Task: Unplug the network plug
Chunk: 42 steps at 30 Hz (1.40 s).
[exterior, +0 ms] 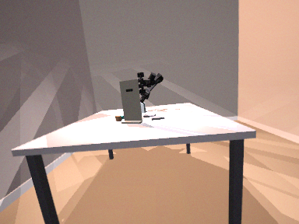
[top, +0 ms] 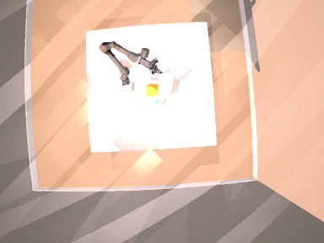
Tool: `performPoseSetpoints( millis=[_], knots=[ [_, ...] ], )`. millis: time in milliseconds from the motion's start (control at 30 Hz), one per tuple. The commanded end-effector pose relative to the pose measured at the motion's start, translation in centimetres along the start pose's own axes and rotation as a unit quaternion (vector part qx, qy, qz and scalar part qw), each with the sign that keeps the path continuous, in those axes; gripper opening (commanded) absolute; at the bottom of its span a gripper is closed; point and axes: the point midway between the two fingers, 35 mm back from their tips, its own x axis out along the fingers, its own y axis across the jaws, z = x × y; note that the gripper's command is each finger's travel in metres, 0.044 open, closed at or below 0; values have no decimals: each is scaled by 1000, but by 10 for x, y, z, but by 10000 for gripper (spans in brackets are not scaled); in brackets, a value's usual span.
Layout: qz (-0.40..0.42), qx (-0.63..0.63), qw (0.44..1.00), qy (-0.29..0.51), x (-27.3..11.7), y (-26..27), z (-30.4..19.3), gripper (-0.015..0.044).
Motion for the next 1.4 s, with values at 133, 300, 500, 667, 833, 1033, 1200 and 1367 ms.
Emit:
performPoseSetpoints(
  millis=[133,300,500,667,833,1033,1200,1367],
  knots=[
    [46,-37,998,0,9,17,-11,0],
    [99,-72,993,-1,18,40,-26,0],
    [162,-104,981,-7,23,68,-45,0],
    [213,-124,969,-17,24,90,-60,0],
    [262,-138,955,-32,22,112,-74,0],
    [317,-145,936,-56,15,136,-90,0],
    [358,-144,919,-80,7,155,-100,0],
    [393,-137,903,-108,-4,172,-109,0]
  ],
)
